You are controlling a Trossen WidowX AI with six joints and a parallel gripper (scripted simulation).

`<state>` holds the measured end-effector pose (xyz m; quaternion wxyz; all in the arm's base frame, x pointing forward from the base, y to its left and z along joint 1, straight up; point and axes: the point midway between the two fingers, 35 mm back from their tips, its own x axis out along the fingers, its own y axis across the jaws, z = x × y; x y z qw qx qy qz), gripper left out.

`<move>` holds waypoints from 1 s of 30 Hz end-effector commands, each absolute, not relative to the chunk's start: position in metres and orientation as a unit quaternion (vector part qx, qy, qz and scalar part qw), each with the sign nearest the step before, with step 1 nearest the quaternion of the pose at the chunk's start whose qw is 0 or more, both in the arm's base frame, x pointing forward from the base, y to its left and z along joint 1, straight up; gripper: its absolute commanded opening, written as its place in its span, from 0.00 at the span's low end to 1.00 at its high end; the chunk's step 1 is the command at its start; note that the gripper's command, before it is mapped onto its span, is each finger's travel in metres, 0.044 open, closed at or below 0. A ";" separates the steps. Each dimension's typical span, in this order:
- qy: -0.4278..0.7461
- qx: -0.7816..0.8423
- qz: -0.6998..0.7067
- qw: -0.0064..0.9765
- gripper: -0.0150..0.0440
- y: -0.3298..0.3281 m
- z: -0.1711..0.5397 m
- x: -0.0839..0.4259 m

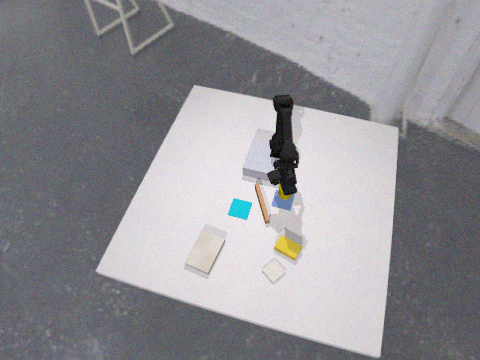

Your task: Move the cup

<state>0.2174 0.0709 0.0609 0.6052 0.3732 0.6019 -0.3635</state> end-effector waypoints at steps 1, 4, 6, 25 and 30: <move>0.602 0.373 -0.363 0.605 0.25 0.071 0.060 0.218; 0.602 0.373 -0.363 0.605 0.25 0.071 0.060 0.218; 0.602 0.373 -0.363 0.605 0.25 0.071 0.060 0.218; 0.600 0.374 -0.364 0.607 0.25 0.052 0.061 0.227; 0.599 0.374 -0.364 0.607 0.25 0.044 0.061 0.231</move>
